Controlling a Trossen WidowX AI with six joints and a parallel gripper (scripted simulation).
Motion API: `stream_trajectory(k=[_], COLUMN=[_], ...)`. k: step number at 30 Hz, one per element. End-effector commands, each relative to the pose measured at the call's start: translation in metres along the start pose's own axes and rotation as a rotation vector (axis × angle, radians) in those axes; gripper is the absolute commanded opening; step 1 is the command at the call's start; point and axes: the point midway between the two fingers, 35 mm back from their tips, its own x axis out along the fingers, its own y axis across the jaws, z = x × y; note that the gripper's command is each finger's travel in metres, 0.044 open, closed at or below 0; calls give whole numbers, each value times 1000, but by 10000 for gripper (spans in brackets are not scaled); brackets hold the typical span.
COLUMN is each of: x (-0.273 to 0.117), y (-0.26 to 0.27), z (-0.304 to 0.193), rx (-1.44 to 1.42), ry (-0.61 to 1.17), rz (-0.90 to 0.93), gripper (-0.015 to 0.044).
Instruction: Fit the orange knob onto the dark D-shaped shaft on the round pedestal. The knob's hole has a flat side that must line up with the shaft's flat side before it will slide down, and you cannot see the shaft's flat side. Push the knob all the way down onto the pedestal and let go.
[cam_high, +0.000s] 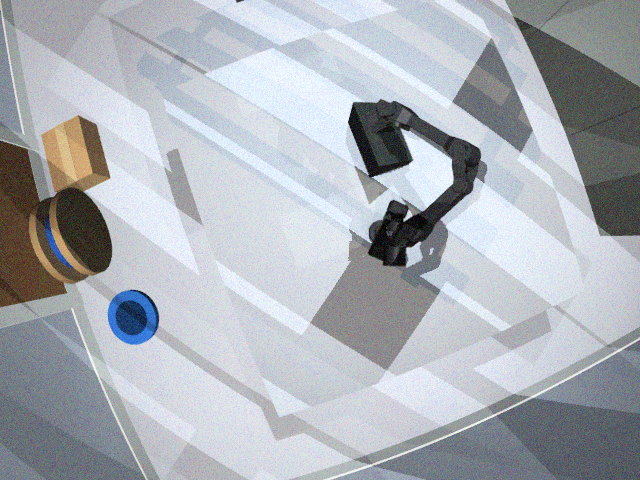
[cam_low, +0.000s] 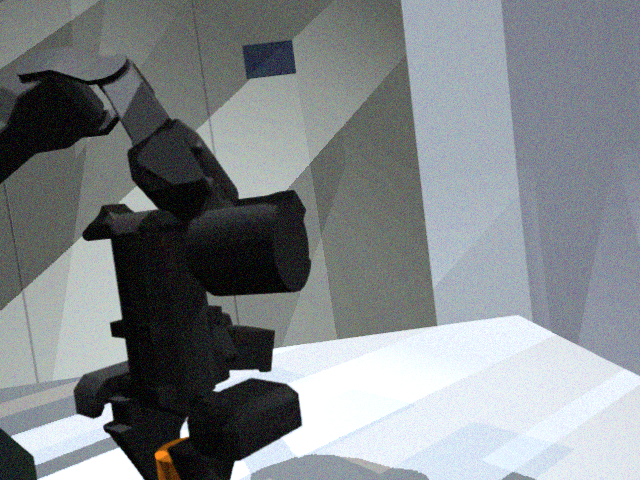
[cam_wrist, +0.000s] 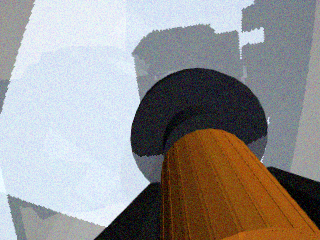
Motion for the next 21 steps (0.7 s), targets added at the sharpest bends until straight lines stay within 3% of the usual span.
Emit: stream_trajectory(k=[1,21], x=[-1,1], y=[-2,-3], z=[1,-1], rx=[-34,-34], ry=[-6,-6], rz=[-4,-4], gripper=[0,0])
